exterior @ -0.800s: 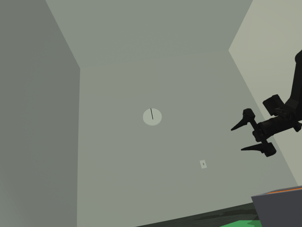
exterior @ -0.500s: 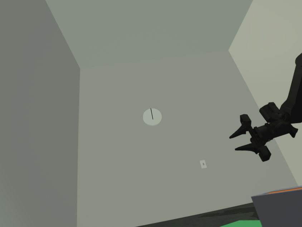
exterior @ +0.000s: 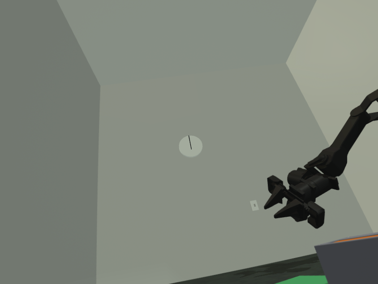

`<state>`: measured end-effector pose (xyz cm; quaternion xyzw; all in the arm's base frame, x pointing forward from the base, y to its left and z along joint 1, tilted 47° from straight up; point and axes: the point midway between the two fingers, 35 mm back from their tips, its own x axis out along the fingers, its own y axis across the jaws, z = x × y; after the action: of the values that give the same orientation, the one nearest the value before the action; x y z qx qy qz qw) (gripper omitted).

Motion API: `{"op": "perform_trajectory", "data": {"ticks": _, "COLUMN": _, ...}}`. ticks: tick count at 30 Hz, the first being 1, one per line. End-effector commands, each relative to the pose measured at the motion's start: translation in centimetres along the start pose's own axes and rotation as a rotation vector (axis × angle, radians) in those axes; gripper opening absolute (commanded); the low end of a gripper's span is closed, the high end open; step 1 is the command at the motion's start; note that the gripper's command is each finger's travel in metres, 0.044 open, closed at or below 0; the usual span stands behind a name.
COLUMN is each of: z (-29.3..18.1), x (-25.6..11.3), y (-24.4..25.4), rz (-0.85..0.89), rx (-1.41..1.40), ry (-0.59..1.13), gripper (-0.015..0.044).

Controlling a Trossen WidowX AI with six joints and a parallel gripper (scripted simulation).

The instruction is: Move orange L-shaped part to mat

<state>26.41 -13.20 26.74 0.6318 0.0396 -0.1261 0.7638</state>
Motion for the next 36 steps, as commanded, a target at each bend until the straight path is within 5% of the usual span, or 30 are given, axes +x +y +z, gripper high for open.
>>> {"op": "perform_trajectory", "data": {"ticks": 1, "z": -3.6, "x": 4.1, "y": -3.4, "rz": -0.223, "rx": -0.046, "ry": 0.135, "gripper": 0.018}}
{"op": "perform_trajectory", "data": {"ticks": 10, "z": -14.8, "x": 7.4, "y": -10.9, "rz": -0.675, "rx": -0.375, "ry": 0.478, "gripper": 0.018}}
{"op": "perform_trajectory", "data": {"ticks": 20, "z": -24.6, "x": 3.8, "y": -18.3, "rz": -1.116, "rx": -1.142, "ry": 0.835, "gripper": 0.018}}
{"op": "perform_trajectory", "data": {"ticks": 29, "z": -29.4, "x": -0.5, "y": -20.7, "rz": -1.314, "rx": -2.031, "ry": 0.98, "gripper": 0.018}}
{"op": "perform_trajectory", "data": {"ticks": 36, "z": -29.7, "x": -0.7, "y": -20.7, "rz": -1.321, "rx": -2.106, "ry": 0.98, "gripper": 0.018}}
